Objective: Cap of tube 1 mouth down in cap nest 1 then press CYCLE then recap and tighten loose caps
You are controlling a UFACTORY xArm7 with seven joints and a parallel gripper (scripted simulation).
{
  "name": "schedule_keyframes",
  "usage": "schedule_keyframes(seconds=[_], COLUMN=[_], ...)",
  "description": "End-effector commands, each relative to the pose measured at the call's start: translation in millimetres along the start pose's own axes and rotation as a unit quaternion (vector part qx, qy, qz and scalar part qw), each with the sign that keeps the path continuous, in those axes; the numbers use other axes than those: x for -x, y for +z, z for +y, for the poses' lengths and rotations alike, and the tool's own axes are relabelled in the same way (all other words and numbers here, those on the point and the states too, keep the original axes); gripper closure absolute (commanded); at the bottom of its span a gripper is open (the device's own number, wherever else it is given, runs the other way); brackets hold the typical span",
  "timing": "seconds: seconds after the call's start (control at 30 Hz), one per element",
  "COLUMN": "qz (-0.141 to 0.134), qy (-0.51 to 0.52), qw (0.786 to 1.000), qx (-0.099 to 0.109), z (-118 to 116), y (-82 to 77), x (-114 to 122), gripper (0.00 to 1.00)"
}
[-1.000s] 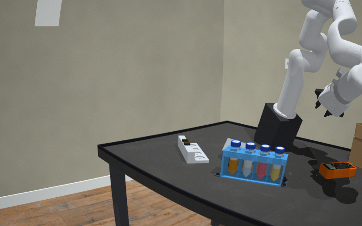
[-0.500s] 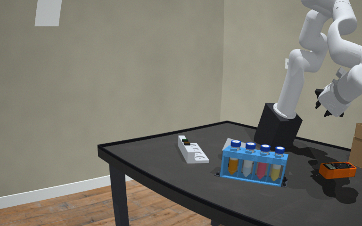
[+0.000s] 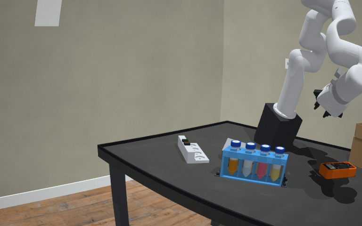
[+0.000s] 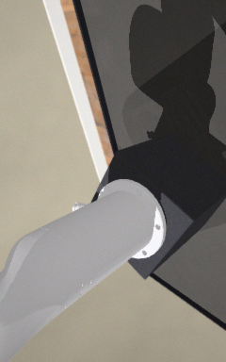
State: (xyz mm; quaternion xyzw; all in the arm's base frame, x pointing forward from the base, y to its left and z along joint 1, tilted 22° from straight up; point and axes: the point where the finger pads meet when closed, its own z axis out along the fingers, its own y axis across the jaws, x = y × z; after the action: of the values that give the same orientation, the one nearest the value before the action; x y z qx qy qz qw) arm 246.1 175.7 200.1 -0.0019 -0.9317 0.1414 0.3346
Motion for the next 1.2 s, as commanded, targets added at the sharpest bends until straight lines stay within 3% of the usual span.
schedule_keyframes(seconds=[0.0,0.2,0.23,0.3,0.37,0.43,0.5,0.6,0.87,0.93,1.0,1.07,1.17], qz=[0.0,-0.005,-0.005,-0.008,-0.011,-0.011,-0.015,-0.019,-0.039,-0.043,-0.043,-0.05,-0.056], qy=[0.015,0.048,0.05,0.064,0.073,0.073,0.089,0.101,0.161,0.174,0.174,0.195,0.21], qw=[0.999,0.99,0.99,0.985,0.981,0.981,0.974,0.968,0.936,0.929,0.929,0.916,0.907], qx=[0.042,0.129,0.133,0.162,0.179,0.179,0.207,0.227,0.309,0.324,0.324,0.346,0.361], z=[0.6,-4.1,-5.2,-8.1,-11.2,-11.2,-15.0,-21.1,-44.6,-53.0,-53.0,-61.2,-73.4], y=[-0.1,4.3,5.0,6.1,7.2,7.2,8.2,9.7,12.8,12.6,12.6,13.2,14.4], x=[14.3,43.2,48.0,57.6,67.0,67.0,76.3,89.6,121.2,126.7,126.7,132.5,141.1], gripper=[0.54,0.54,0.54,0.54,0.54,0.54,0.54,0.54,0.54,0.54,0.54,0.54,0.54])
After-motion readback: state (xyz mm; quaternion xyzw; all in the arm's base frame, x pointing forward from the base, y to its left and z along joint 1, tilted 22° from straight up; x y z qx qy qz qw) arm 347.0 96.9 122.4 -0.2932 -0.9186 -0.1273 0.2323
